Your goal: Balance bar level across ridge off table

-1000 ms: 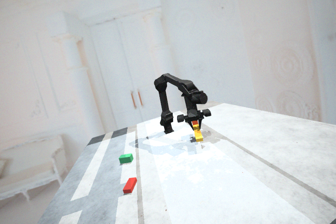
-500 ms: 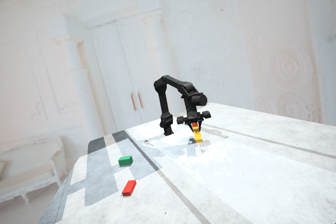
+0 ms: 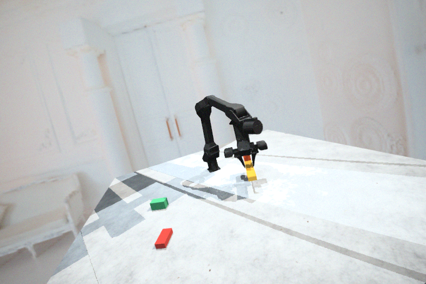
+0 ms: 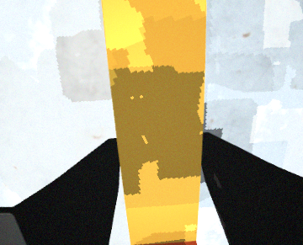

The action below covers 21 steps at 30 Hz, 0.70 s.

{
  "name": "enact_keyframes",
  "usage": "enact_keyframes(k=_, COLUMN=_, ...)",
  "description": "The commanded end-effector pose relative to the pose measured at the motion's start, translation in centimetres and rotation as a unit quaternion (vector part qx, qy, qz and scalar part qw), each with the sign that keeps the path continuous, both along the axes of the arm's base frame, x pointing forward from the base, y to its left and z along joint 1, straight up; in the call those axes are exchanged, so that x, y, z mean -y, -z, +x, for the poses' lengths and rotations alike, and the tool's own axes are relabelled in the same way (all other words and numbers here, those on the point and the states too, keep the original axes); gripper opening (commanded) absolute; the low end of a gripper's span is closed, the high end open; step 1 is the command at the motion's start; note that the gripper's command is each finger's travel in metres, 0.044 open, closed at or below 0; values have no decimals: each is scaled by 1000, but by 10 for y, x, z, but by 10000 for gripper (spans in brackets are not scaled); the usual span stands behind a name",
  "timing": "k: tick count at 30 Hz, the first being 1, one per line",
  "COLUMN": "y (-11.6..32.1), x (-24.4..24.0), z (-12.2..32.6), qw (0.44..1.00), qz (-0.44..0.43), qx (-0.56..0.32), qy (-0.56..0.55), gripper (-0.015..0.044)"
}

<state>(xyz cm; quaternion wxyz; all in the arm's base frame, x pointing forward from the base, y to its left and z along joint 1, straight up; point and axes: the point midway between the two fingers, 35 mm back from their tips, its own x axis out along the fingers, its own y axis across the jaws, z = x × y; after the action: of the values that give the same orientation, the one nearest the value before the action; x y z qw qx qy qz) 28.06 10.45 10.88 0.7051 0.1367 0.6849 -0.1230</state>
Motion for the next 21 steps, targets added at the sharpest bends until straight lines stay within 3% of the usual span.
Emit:
enact_keyframes(k=1, y=0, x=0, z=0, qw=1000, qz=0, qx=0, qy=0, gripper=185)
enact_keyframes(k=11, y=0, x=0, z=0, qw=1000, qz=0, qx=0, qy=0, gripper=185)
enact_keyframes(k=21, y=0, x=0, z=0, qw=1000, qz=0, qx=0, qy=0, gripper=440)
